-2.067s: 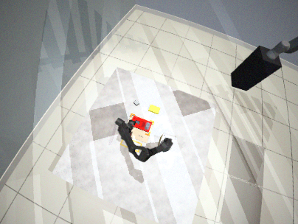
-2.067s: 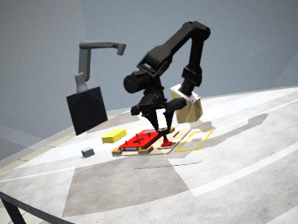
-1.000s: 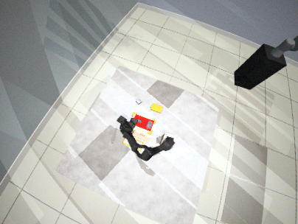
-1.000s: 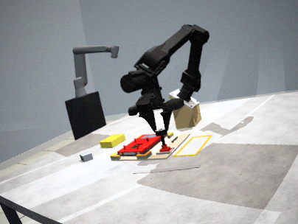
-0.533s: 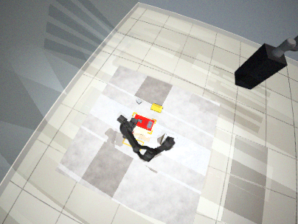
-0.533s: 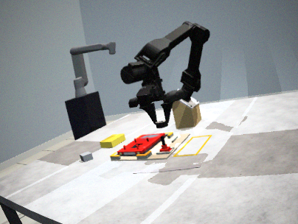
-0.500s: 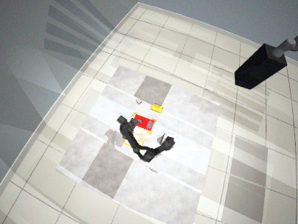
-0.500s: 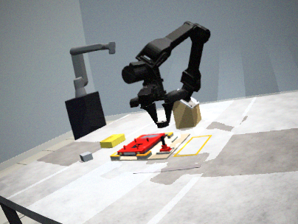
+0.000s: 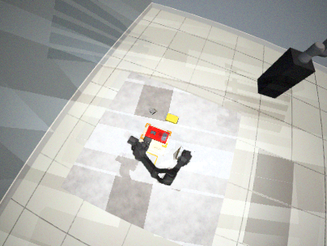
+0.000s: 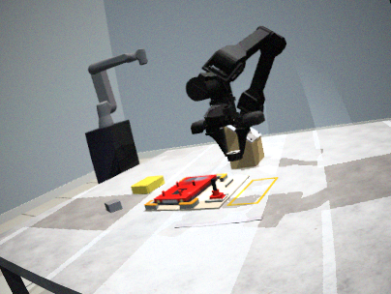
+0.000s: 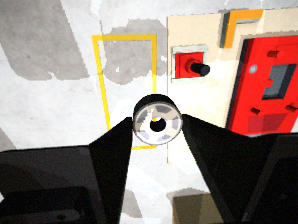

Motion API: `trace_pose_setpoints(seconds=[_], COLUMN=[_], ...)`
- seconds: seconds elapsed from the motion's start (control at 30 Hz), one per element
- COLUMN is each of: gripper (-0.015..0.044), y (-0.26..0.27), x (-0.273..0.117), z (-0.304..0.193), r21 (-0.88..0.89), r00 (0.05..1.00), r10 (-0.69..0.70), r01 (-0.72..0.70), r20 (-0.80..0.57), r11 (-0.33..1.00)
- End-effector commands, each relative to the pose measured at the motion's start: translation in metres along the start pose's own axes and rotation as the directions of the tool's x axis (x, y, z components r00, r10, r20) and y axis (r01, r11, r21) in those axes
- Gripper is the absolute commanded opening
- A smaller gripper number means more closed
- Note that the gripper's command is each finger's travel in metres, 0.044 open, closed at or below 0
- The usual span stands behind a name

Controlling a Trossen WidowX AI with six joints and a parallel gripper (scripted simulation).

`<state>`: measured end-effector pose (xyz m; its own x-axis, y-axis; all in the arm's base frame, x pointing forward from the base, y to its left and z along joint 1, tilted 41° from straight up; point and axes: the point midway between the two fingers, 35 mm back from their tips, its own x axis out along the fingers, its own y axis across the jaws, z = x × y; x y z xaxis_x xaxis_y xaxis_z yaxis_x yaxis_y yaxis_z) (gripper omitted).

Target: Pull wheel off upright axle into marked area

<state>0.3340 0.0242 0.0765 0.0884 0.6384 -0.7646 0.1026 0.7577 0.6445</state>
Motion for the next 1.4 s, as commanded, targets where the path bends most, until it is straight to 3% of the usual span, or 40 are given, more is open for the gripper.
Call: trace_pose_setpoints(seconds=[0.0,0.63,1.13,1.37], gripper=[0.0,0.0,0.0,0.0], y=[0.013,0.029,0.03,0.031], x=[0.0,0.022,0.1,0.104], z=[-0.01,-0.023,-0.023,-0.024], r21=[0.005,0.003,0.003,0.003], r00=[1.0,1.0,1.0,1.0], r10=[0.005,0.008,0.011,0.012], r01=[-0.005,-0.007,-0.011,-0.012], r20=[-0.003,-0.004,-0.004,-0.004], r11=[1.0,1.0,1.0,1.0])
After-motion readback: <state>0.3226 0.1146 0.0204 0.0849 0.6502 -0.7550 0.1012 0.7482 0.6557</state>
